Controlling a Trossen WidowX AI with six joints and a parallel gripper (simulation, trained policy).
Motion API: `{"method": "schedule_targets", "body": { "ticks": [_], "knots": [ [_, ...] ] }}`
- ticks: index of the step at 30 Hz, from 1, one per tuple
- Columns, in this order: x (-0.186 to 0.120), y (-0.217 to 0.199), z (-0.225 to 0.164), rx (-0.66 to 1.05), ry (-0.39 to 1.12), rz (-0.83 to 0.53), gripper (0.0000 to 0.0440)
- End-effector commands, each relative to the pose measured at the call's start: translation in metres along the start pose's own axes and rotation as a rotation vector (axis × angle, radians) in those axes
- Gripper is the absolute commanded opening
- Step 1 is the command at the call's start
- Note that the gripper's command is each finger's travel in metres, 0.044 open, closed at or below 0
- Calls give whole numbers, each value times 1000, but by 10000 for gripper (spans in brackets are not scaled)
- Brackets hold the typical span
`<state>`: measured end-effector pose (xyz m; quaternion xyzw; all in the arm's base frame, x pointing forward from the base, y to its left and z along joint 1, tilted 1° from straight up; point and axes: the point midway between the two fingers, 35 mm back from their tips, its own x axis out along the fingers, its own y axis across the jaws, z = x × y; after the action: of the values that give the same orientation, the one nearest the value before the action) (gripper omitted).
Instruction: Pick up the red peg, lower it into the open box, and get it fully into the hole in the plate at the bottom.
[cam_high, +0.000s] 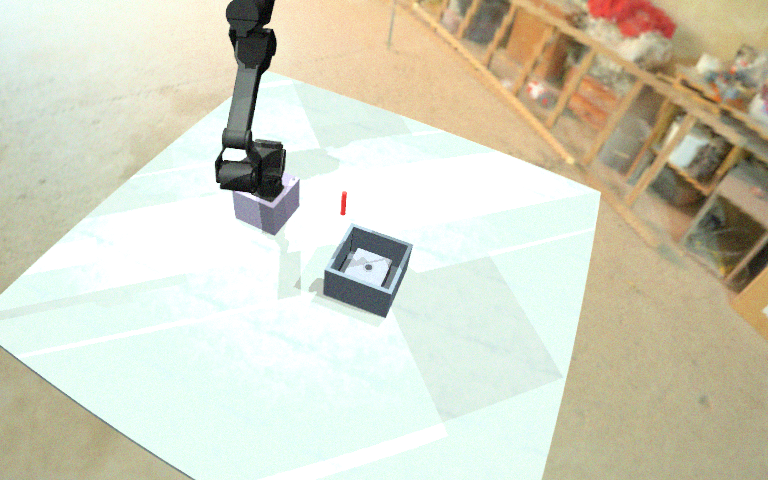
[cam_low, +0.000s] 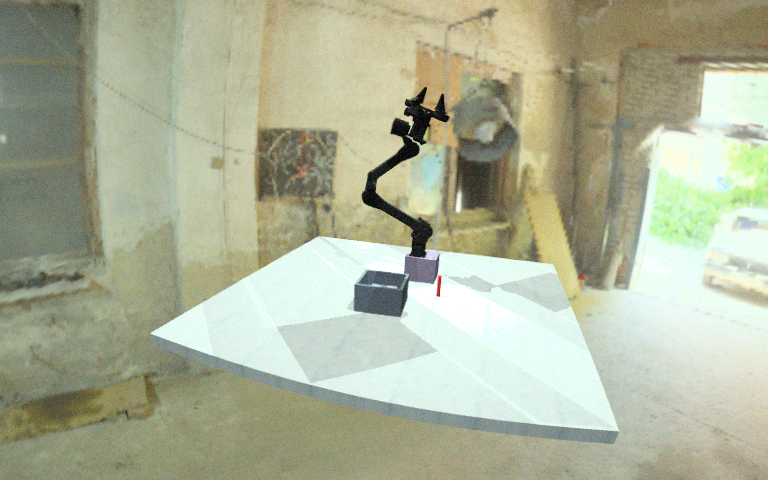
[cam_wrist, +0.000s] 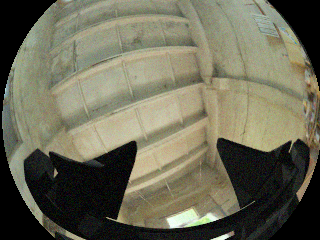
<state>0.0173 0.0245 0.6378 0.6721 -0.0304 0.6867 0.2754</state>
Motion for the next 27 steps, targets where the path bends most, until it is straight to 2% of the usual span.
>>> {"method": "schedule_targets", "body": {
  "ticks": [1, 2, 15, 27],
  "knots": [
    [1, -5, -2, -27, -4, -17, 421],
    [1, -11, -6, -56, -3, -37, 440],
    [-3, -113, -44, -379, 81, -343, 437],
    [-34, -218, -40, -624, 150, -675, 430]
  ]
}}
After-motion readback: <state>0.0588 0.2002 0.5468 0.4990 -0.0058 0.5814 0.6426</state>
